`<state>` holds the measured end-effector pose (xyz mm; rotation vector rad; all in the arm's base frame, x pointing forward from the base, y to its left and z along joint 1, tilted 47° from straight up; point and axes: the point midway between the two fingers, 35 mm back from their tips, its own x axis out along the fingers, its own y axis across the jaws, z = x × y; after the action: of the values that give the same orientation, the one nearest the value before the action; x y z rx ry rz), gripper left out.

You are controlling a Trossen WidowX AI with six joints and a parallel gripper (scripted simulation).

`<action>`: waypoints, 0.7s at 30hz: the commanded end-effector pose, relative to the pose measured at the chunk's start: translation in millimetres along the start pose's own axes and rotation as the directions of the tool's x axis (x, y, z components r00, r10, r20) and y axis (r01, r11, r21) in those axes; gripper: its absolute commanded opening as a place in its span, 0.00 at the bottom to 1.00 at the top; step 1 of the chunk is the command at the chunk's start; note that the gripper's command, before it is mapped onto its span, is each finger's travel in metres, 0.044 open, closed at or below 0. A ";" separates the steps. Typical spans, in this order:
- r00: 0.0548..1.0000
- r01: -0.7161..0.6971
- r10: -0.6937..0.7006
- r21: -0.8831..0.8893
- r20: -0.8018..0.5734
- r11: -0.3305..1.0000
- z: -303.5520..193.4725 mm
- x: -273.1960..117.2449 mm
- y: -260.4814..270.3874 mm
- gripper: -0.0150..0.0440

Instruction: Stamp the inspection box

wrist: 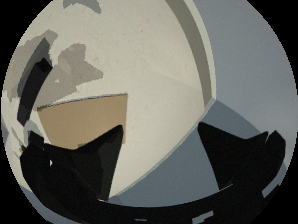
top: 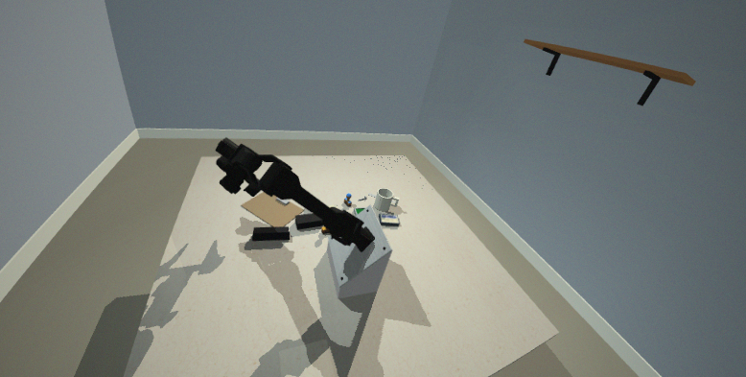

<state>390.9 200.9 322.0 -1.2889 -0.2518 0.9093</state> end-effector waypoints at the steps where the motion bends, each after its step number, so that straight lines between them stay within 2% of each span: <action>1: 1.000 -0.007 0.007 0.016 -0.002 1.000 -2.3 0.7 1.9 0.89; 4: 0.994 -0.096 0.107 0.252 -0.027 0.963 -33.6 8.4 29.2 0.75; 6: 0.981 -0.151 0.188 0.453 -0.039 0.879 -59.3 11.6 53.4 0.67; 7: 0.973 -0.169 0.227 0.548 -0.041 0.819 -71.5 12.1 65.6 0.62; 9: 0.953 -0.183 0.300 0.721 -0.037 0.669 -94.5 11.0 90.0 0.61; 12: 0.919 -0.142 0.395 0.921 -0.013 0.362 -125.9 4.2 127.3 0.61; 16: 0.878 -0.010 0.478 0.998 0.040 -0.065 -156.2 -9.8 169.7 0.61; 19: 0.851 0.105 0.516 0.933 0.095 -0.344 -171.7 -21.4 196.8 0.61; 21: 0.835 0.195 0.532 0.828 0.142 -0.526 -179.2 -30.7 214.8 0.61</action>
<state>409.1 85.2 128.9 0.0151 0.9107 0.8277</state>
